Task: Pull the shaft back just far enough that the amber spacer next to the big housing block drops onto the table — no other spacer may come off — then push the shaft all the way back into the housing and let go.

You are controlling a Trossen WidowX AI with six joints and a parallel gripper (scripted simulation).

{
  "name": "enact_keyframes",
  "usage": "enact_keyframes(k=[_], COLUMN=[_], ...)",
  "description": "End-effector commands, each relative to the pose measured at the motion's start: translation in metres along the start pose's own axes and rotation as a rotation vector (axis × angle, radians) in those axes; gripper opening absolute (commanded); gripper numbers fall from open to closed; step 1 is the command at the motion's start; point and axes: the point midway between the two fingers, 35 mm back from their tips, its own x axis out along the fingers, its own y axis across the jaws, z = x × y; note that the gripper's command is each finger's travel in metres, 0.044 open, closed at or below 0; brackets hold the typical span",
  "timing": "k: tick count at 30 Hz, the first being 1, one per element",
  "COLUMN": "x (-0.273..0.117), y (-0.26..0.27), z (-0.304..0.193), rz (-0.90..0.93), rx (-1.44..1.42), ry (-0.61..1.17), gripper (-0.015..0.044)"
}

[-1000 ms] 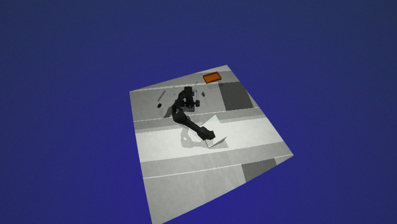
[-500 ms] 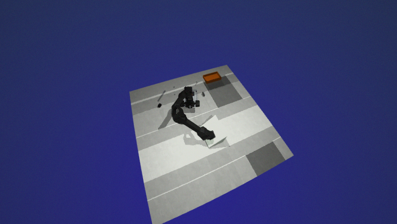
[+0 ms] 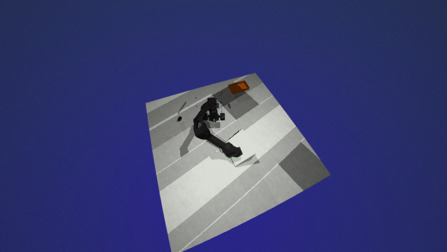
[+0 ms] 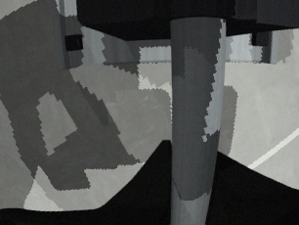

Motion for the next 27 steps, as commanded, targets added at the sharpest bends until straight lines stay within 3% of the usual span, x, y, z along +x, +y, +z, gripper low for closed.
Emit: enact_keyframes(k=[1, 27], x=[-0.0004, -0.0004], y=[0.0007, 0.0007], z=[-0.0014, -0.0039], rz=[0.004, 0.004], rx=[0.004, 0.004], ry=[0.0, 0.001], gripper=[0.0, 0.0])
